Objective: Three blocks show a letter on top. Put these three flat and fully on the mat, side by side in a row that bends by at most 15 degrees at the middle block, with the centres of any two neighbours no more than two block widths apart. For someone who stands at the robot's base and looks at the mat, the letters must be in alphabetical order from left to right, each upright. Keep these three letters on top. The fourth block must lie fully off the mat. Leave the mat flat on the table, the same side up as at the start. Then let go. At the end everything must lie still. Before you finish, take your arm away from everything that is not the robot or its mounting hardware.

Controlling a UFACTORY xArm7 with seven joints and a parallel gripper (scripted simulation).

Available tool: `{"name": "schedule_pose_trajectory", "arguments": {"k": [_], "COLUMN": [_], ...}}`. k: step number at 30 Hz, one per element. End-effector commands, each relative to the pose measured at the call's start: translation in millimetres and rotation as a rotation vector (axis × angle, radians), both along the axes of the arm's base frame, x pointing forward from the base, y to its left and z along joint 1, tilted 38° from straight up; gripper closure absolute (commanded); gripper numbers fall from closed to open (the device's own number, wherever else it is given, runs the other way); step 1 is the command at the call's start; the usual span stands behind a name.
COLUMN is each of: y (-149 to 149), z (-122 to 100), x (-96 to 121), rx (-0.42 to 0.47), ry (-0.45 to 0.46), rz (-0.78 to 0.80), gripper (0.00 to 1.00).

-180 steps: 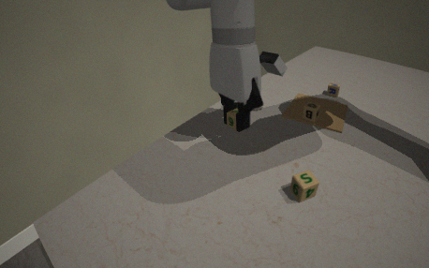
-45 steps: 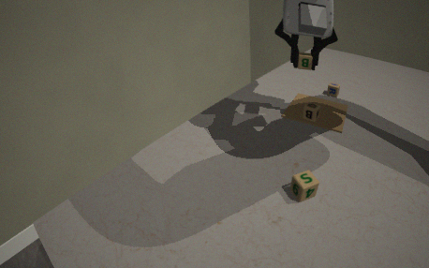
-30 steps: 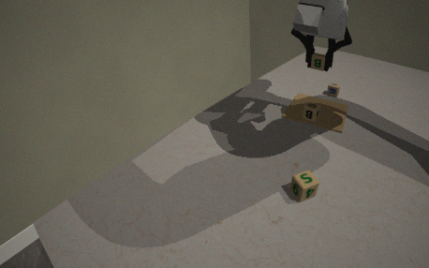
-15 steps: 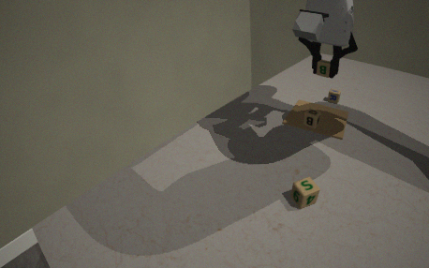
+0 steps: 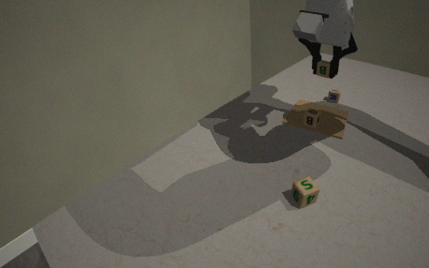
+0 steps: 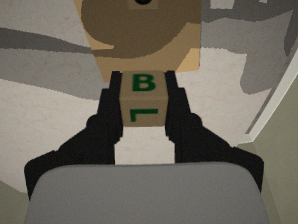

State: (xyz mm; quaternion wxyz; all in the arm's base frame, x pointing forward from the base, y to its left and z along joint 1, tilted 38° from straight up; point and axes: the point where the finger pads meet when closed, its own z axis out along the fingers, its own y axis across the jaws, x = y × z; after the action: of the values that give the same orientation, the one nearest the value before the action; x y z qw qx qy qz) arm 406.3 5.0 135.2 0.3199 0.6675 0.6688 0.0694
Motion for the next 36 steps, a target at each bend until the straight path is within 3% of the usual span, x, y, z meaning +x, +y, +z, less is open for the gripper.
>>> {"name": "schedule_pose_trajectory", "arguments": {"k": [1, 23, 36], "y": [-1, -29, -31], "z": [-4, -70, -75], "x": [3, 45, 49], "rx": [0.0, 0.001, 0.001], "ry": [-0.003, -0.003, -0.003], "rz": [0.001, 0.001, 0.001], "gripper": [0.73, 0.73, 0.73]}}
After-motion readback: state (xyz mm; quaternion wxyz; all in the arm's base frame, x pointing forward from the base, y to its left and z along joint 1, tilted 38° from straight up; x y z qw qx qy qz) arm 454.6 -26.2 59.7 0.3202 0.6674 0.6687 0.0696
